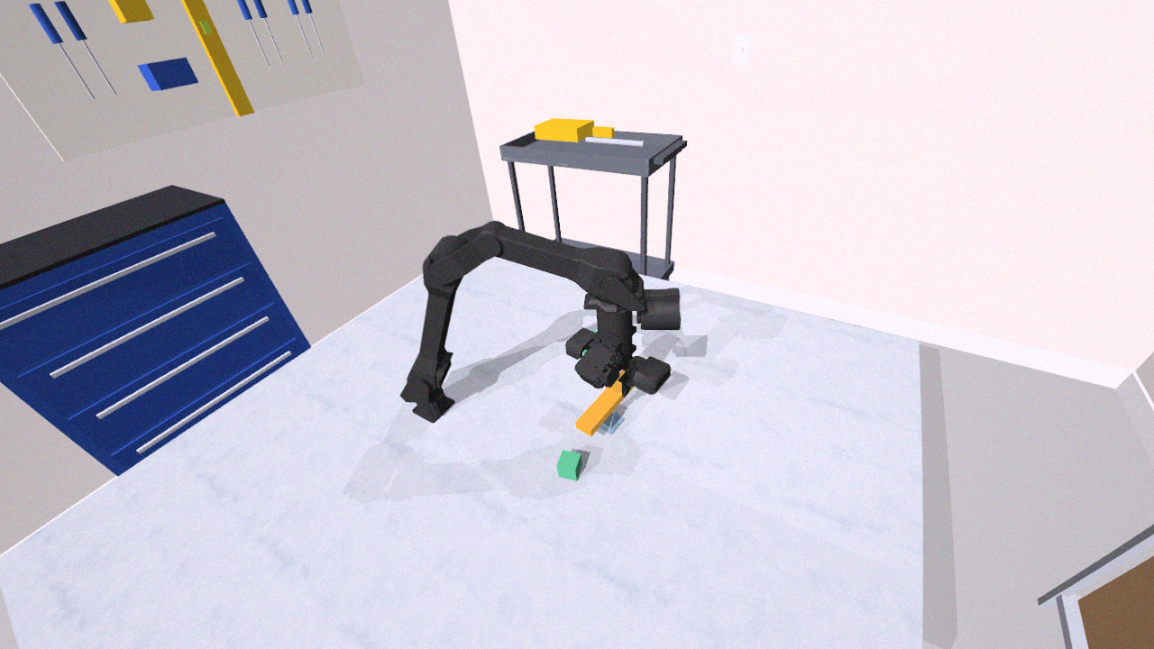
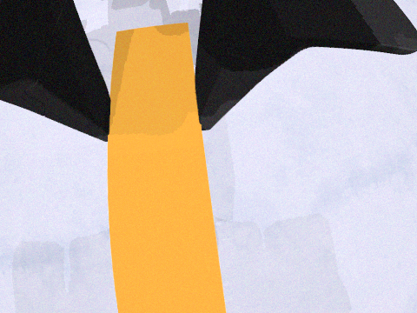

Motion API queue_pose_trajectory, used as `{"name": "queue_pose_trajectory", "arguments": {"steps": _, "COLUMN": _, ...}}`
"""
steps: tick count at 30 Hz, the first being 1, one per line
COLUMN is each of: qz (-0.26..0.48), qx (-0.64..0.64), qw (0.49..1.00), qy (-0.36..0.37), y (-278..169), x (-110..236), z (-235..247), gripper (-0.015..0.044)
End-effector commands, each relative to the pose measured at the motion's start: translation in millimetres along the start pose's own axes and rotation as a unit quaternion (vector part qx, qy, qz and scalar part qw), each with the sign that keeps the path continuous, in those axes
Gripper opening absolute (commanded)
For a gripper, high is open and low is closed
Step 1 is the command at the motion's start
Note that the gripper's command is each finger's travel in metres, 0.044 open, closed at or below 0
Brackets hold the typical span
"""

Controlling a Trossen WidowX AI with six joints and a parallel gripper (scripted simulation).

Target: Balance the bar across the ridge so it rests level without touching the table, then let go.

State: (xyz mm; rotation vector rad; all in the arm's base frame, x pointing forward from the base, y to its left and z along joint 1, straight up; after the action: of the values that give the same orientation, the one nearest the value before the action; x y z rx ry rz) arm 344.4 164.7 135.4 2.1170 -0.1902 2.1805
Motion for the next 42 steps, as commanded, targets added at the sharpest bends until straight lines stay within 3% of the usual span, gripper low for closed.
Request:
{"name": "queue_pose_trajectory", "arguments": {"steps": 1, "qz": -0.002, "qx": -0.001, "qw": 1.000, "qy": 0.000, "y": 0.5, "x": -0.8, "z": -0.1, "gripper": 0.0000}}
{"name": "queue_pose_trajectory", "arguments": {"steps": 42, "qz": -0.002, "qx": -0.001, "qw": 1.000, "qy": 0.000, "y": 0.6, "x": -4.2, "z": -0.1, "gripper": 0.0000}}
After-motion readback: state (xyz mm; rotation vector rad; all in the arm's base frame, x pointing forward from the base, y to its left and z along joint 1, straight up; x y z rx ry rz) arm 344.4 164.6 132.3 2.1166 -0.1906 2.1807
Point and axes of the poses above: the point midway between the two fingers, 35 mm back from their tips, its own x axis back along the fingers, its own z axis across the jaws, y = z × x, the point moved 3 cm from there along x, back along the fingers, and after that the axes turned 2 degrees about -x, right-handed, at the moved point
